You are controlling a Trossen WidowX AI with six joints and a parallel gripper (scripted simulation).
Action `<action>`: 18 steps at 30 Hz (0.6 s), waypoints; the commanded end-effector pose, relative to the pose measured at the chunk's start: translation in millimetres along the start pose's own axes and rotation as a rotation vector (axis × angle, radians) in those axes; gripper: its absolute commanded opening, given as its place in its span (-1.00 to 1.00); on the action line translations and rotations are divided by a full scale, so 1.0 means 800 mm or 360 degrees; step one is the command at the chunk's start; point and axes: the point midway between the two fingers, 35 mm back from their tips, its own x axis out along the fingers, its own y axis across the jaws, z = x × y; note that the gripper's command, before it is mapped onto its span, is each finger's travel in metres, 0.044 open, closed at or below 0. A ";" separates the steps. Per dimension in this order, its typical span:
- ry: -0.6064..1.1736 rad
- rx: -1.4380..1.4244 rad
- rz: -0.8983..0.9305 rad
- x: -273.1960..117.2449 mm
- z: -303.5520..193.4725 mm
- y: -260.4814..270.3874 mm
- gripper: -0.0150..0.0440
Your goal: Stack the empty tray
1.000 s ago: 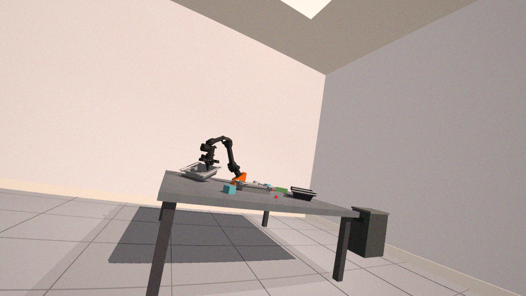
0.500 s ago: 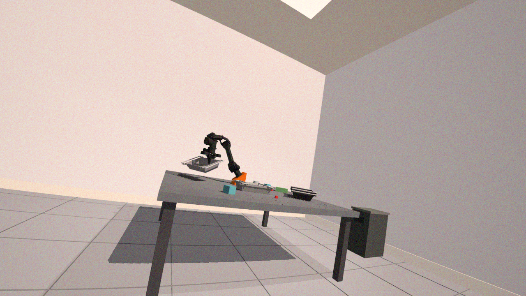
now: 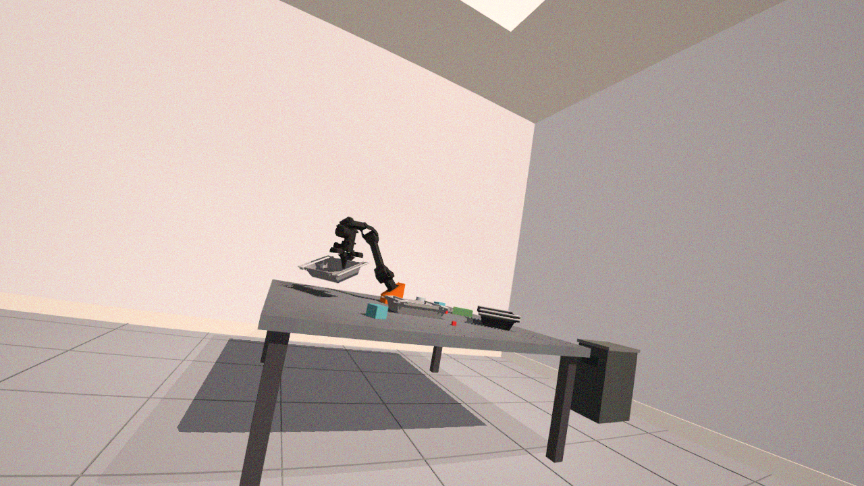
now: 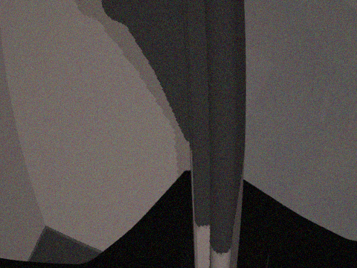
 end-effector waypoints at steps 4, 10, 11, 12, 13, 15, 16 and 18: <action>0.0003 0.0026 0.0038 -0.007 0.004 0.003 -0.49; 0.0003 0.0026 0.0038 -0.007 0.004 0.003 -0.49; 0.0004 0.0023 0.0037 -0.006 0.003 0.003 -0.49; 0.0007 0.0015 0.0035 -0.006 0.001 0.004 -0.49; 0.0013 0.0002 0.0030 -0.005 -0.002 0.006 -0.49; 0.0026 -0.0030 0.0020 -0.004 -0.011 0.009 -0.49; 0.0032 -0.0047 0.0015 -0.003 -0.016 0.011 -0.49; 0.0045 -0.0079 0.0005 -0.002 -0.025 0.014 -0.49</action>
